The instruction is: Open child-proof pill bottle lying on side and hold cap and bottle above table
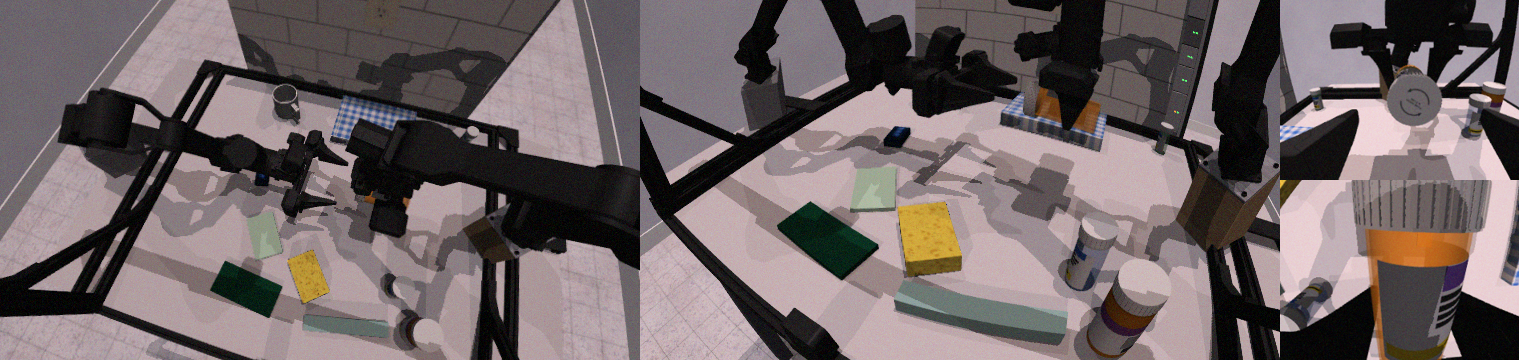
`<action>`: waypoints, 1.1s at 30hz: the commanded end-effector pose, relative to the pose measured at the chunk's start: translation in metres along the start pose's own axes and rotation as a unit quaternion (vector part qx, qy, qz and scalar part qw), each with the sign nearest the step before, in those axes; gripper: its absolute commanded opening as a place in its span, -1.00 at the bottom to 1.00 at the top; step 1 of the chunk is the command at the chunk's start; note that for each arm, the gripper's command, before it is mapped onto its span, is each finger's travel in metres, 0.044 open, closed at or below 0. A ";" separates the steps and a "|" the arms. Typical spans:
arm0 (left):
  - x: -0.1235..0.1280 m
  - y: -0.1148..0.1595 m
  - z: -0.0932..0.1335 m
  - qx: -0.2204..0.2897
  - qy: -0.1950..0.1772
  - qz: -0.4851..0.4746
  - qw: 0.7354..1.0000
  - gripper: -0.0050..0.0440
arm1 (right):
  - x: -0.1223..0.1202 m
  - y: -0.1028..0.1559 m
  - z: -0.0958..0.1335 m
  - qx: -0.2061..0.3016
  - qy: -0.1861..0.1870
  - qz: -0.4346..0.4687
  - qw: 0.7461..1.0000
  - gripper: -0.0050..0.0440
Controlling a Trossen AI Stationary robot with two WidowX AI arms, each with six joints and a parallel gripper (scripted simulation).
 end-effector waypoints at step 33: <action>0.000 0.005 -0.049 0.006 -0.001 -0.001 1.000 1.00 | 0.000 -0.001 0.000 -0.002 0.001 -0.002 1.000 -0.80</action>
Point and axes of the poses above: on each arm, the point midway between the two fingers, 35 mm back from their tips, its own z axis back along the fingers, its own x axis across the jaws, y = z × x, the point moved 8 cm from there along z, back along the fingers, and after that the axes turned 14 degrees about -z, right-handed, at the moved point
